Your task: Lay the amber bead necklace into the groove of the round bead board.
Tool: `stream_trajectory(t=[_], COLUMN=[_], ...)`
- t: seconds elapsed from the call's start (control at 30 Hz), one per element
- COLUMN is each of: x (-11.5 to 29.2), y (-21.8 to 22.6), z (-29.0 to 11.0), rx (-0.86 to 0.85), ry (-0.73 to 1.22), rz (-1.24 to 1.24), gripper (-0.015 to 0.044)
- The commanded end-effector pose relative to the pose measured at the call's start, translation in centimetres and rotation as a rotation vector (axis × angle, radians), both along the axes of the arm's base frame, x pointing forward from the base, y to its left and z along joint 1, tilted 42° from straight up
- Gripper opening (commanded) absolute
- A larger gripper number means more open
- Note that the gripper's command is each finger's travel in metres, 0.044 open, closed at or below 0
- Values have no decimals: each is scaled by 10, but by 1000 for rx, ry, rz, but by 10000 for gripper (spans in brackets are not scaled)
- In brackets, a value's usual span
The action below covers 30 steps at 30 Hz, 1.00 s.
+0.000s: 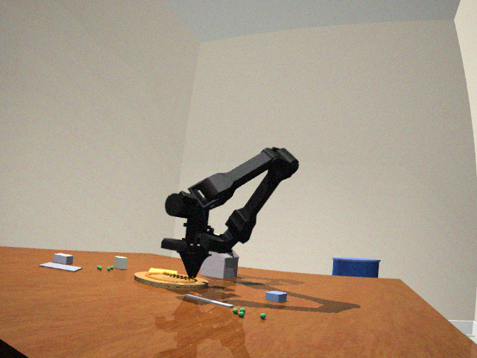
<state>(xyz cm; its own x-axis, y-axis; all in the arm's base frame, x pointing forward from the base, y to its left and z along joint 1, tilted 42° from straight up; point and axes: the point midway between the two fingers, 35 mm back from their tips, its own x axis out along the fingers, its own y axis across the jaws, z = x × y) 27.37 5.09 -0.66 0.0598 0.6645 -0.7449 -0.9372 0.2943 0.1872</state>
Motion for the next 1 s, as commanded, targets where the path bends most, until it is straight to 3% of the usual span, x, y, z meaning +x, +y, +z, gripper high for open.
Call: stream_trajectory(t=[0.0,0.67,0.97], x=[0,-6,-5], y=[-1,9,6], z=[3,0,3], rx=[5,5,-1], ry=[-1,-1,-6], rz=[1,1,2], gripper=[0,0,236])
